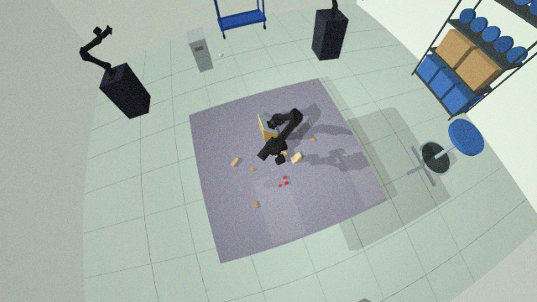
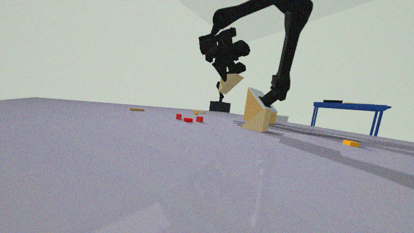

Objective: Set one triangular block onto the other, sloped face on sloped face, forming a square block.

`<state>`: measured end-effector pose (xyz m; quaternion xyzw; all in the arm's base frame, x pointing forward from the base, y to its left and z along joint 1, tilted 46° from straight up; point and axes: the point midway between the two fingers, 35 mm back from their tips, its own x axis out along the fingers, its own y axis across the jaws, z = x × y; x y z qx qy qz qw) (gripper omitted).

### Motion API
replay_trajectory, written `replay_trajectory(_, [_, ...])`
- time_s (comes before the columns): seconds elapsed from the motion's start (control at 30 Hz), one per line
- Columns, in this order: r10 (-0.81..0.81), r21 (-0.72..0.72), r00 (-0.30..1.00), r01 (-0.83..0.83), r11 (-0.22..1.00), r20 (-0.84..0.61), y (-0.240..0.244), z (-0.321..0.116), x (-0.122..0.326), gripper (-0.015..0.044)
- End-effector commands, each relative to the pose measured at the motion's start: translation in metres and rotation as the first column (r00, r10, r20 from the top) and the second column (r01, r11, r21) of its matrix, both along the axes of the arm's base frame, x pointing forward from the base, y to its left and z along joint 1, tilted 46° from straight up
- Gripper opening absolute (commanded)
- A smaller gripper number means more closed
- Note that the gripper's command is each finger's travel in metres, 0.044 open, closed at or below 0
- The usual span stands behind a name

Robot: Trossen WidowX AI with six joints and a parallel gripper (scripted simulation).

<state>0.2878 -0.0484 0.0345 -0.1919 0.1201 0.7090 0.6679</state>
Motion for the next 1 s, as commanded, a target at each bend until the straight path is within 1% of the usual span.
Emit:
replay_trajectory(0.0, [-0.015, 0.002, 1.000, 0.015, 1.000, -0.005, 0.009, 0.015, 0.002, 0.0000])
replay_trajectory(0.23, [-0.035, -0.004, 0.999, 0.035, 0.999, 0.005, 0.024, 0.044, 0.006, 0.0000])
replay_trajectory(0.37, [-0.039, -0.004, 0.999, 0.039, 0.999, 0.008, 0.028, 0.052, 0.007, 0.0000])
replay_trajectory(0.47, [-0.032, 0.002, 0.999, 0.032, 0.999, 0.006, 0.034, 0.049, 0.007, 0.0000])
replay_trajectory(0.97, [0.046, 0.068, 0.999, -0.045, 0.997, -0.022, 0.100, 0.023, 0.002, 0.0000])
